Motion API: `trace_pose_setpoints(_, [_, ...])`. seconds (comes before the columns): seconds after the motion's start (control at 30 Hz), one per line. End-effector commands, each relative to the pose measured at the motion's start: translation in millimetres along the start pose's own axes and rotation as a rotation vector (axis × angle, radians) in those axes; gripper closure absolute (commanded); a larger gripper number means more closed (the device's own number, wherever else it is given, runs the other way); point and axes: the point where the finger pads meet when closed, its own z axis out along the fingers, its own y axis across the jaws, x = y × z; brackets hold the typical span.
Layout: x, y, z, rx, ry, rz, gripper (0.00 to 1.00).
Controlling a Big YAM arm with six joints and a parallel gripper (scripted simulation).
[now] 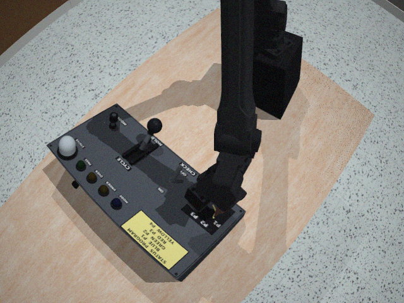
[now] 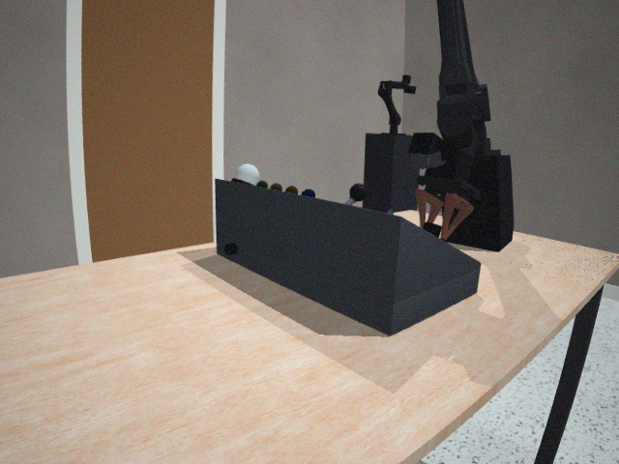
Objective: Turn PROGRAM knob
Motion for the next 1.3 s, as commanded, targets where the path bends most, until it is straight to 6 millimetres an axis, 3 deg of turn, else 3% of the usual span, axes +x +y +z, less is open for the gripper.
trace_pose_setpoints(0.0, [-18.0, 7.8, 1.0, -0.018, -0.031, 0.131, 1.00])
trace_pose_setpoints(0.57, [-17.5, 7.6, 1.1, -0.022, -0.027, 0.510, 1.00])
trace_pose_setpoints(1.27, [-17.1, 7.6, 1.1, -0.025, -0.024, 0.753, 1.00])
